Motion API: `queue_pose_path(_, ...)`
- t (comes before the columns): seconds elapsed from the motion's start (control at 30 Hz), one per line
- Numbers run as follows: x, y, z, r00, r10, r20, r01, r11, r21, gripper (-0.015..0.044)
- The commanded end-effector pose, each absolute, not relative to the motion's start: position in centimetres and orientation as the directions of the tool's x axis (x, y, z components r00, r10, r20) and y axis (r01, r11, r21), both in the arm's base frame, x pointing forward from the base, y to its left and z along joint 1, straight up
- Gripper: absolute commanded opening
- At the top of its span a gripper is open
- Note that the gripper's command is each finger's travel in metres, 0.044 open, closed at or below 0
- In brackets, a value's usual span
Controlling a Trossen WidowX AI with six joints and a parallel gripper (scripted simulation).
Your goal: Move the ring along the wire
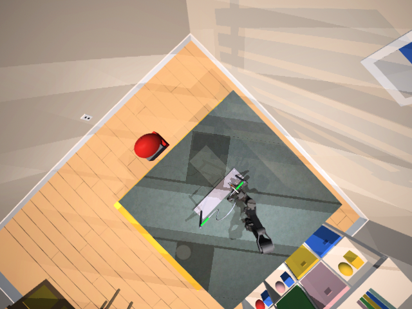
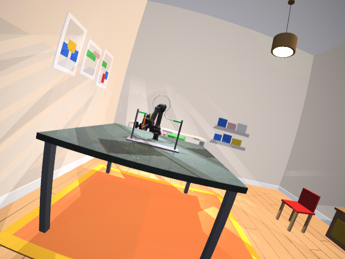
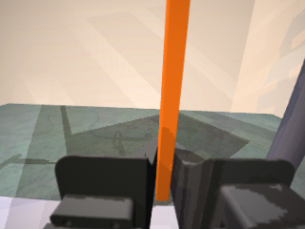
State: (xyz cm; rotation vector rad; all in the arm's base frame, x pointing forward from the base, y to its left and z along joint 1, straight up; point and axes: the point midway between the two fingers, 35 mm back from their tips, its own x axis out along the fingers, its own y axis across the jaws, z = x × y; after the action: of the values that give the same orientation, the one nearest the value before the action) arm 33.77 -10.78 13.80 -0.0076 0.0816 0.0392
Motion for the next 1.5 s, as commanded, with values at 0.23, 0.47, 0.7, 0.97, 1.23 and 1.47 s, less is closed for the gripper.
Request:
queue_pose_path(0.23, 33.6, -9.2, 14.0, 0.996, 0.041, -0.077, -0.039, 0.999, 0.020, -0.0150)
queue_pose_path(0.47, 33.6, -8.0, 14.0, 0.996, 0.046, -0.077, -0.041, 0.997, 0.066, -0.0150)
queue_pose_path(0.7, 33.5, -6.4, 14.1, 0.996, 0.053, -0.076, -0.042, 0.989, 0.141, -0.0150)
queue_pose_path(0.97, 33.5, -4.0, 14.6, 0.995, 0.065, -0.072, -0.043, 0.960, 0.276, -0.0150)
queue_pose_path(1.23, 33.4, -1.2, 15.7, 0.995, 0.080, -0.065, -0.043, 0.897, 0.441, -0.0150)
queue_pose_path(1.47, 33.0, 0.3, 16.6, 0.991, 0.106, -0.085, -0.044, 0.845, 0.533, -0.0150)
